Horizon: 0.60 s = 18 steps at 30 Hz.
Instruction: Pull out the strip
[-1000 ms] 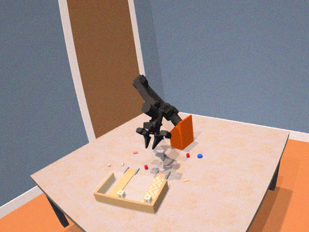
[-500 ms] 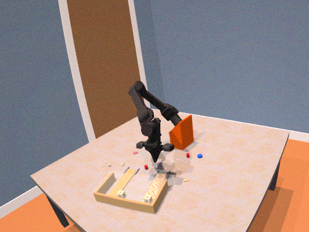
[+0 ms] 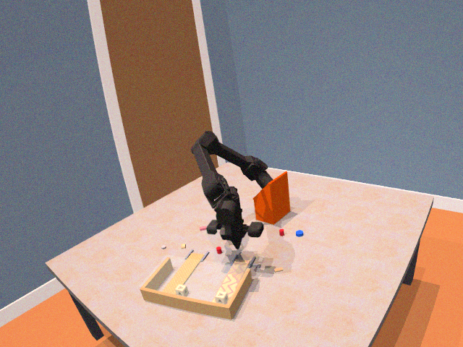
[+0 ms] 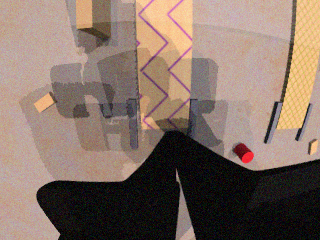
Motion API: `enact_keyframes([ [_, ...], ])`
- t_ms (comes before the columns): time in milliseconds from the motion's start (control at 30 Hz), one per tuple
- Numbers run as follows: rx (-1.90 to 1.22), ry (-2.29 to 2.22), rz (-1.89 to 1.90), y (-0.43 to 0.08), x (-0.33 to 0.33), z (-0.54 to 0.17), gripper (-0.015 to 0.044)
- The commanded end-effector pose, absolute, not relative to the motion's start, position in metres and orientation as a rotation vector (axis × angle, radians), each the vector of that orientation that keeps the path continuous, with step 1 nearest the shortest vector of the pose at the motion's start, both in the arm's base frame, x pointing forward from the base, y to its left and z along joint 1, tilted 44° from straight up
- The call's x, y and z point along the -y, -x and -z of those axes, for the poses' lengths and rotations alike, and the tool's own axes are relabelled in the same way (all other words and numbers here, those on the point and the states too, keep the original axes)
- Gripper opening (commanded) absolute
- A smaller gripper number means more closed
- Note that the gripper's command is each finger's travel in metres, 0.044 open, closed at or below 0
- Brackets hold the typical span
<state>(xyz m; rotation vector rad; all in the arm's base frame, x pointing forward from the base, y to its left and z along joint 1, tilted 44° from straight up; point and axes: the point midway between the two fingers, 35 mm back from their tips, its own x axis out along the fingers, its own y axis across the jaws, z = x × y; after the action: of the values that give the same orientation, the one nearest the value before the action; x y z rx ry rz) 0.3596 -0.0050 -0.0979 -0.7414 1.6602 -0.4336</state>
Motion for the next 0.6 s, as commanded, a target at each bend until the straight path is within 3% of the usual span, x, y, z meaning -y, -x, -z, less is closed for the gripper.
enact_keyframes([
  [0, -1.674, 0.733, 0.437, -0.359, 0.007, 0.101, 0.0000],
  [567, -1.674, 0.733, 0.437, -0.358, 0.027, 0.122, 0.0000],
])
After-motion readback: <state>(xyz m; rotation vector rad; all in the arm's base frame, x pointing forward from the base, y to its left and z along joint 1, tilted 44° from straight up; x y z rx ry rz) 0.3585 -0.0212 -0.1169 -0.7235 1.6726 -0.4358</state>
